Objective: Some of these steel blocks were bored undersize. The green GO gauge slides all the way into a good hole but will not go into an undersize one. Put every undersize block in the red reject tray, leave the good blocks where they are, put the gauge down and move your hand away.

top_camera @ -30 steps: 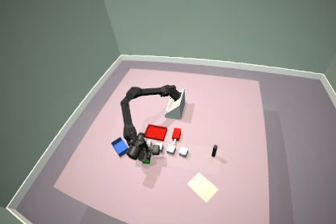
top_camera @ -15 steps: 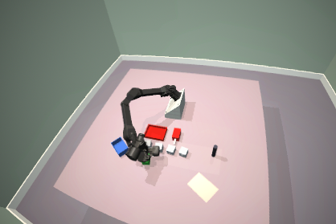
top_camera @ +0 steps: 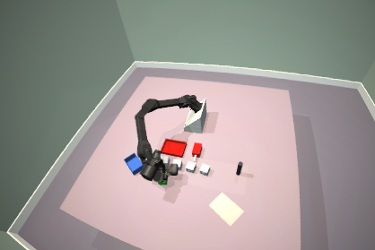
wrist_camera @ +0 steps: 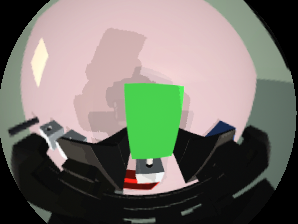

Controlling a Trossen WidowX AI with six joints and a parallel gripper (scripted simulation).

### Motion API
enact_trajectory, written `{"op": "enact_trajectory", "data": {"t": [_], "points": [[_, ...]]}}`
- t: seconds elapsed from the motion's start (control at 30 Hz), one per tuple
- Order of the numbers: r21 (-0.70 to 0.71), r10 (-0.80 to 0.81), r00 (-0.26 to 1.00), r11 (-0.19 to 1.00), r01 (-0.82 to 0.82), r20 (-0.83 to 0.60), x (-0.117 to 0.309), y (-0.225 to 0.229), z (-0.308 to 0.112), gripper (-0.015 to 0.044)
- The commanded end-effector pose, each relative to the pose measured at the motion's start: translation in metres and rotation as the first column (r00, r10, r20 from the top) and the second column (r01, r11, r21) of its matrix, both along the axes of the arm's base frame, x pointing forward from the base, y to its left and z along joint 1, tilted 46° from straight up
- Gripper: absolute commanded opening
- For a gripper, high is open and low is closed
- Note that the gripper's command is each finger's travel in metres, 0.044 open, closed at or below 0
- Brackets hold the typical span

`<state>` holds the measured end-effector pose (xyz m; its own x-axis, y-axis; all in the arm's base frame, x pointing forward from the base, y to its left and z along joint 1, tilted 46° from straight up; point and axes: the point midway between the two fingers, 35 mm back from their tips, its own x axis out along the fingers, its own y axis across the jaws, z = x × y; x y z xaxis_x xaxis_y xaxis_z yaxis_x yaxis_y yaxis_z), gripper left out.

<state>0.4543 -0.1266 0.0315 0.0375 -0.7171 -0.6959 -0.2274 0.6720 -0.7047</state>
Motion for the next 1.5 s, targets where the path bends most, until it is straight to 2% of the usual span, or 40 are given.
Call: {"op": "enact_trajectory", "data": {"t": [0.0, 0.83, 1.0, 1.47], "points": [[0.003, 0.003, 1.000, 1.000, -0.003, 0.011, 0.004, 0.003, 0.002, 0.0000], [0.003, 0.003, 1.000, 1.000, -0.003, 0.011, 0.013, 0.005, 0.001, 0.0000], [0.000, 0.000, 1.000, 1.000, 0.000, 0.001, 0.007, 0.027, 0.023, 0.0000], [0.003, -0.011, 1.000, 1.000, 0.011, -0.027, 0.002, 0.025, 0.018, 0.0000]]}}
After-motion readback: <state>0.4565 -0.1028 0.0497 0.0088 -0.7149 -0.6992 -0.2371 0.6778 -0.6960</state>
